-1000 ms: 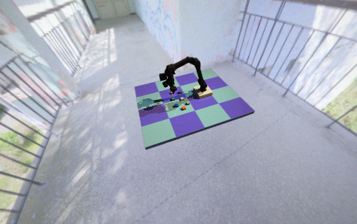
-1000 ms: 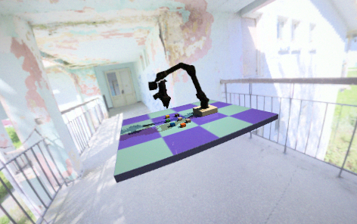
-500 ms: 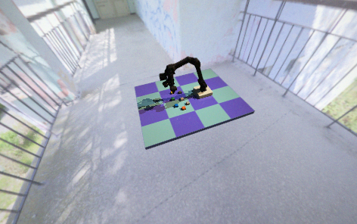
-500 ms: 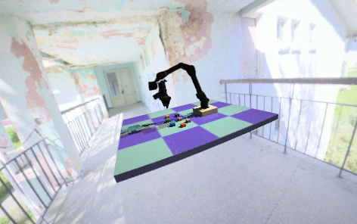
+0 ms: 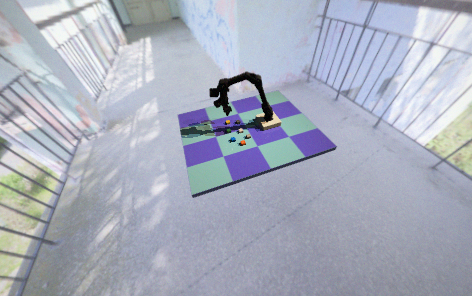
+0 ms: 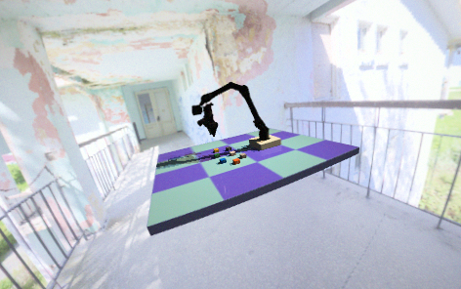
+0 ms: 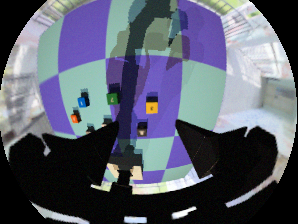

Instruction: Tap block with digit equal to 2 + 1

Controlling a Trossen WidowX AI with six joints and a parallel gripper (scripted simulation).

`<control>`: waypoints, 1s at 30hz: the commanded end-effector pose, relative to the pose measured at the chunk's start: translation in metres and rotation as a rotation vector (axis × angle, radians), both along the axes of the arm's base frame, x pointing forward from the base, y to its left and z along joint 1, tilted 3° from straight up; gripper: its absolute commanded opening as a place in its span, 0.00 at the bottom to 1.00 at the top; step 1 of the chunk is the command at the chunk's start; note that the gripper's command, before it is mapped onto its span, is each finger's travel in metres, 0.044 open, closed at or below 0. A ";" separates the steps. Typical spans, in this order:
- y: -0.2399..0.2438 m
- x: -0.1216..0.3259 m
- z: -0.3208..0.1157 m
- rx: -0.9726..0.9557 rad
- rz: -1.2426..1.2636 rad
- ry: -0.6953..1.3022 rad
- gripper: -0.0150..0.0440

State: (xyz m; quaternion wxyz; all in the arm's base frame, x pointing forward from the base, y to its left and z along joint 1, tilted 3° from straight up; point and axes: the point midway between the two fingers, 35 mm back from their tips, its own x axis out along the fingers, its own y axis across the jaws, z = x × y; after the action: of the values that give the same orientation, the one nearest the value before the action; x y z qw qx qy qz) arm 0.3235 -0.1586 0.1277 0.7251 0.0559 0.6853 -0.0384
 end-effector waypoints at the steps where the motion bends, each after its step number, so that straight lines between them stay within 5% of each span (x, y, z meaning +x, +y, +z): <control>1: -0.020 -0.010 -0.001 0.000 0.013 0.000 0.93; 23: -0.020 -0.010 -0.001 0.000 0.013 0.000 0.93; 30: -0.018 -0.005 -0.079 0.001 0.013 0.000 0.62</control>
State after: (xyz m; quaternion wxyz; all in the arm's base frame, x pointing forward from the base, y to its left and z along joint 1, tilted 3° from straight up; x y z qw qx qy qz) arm 0.3221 -0.1817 0.0864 0.7344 0.0453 0.6761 -0.0386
